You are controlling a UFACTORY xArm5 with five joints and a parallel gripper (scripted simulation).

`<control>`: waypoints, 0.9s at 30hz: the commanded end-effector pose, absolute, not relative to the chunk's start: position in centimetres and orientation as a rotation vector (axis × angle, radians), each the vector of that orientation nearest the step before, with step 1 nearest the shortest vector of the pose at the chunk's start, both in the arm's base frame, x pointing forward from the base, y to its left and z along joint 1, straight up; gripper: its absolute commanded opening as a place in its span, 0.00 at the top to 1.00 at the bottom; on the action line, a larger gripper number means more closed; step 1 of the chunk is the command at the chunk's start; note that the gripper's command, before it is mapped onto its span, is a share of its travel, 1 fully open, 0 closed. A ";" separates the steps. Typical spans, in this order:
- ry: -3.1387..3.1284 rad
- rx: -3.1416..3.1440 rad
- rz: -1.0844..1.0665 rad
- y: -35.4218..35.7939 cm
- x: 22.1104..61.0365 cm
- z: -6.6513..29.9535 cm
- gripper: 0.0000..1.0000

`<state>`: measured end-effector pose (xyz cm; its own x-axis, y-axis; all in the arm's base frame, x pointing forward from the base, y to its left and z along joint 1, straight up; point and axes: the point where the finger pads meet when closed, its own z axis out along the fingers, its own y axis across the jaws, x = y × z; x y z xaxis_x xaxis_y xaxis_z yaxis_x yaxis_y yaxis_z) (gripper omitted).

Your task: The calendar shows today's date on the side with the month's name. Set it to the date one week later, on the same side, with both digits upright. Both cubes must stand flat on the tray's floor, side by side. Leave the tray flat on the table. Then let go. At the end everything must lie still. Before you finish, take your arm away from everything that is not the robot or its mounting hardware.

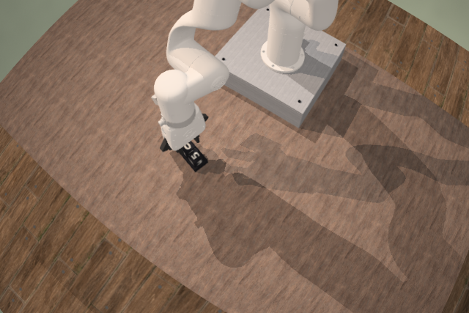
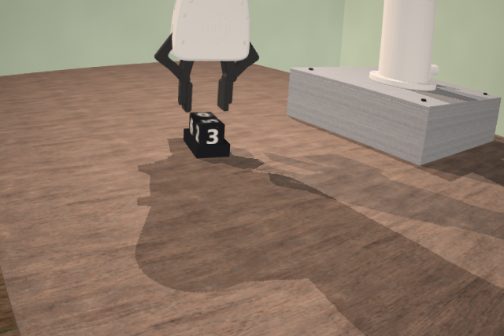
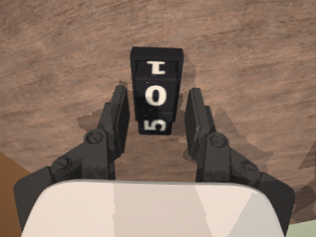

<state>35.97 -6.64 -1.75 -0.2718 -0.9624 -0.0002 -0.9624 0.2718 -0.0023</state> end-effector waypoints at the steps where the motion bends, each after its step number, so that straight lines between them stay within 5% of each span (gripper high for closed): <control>1: 2.502 -1.893 -0.006 -6.7 36.1 -1.7 0.51; 27: 2.502 -1.893 -0.006 -6.7 36.1 -1.9 0.51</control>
<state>35.97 -6.64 -1.90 -0.2718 -0.9624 -0.0002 -0.9624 0.2718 -0.0024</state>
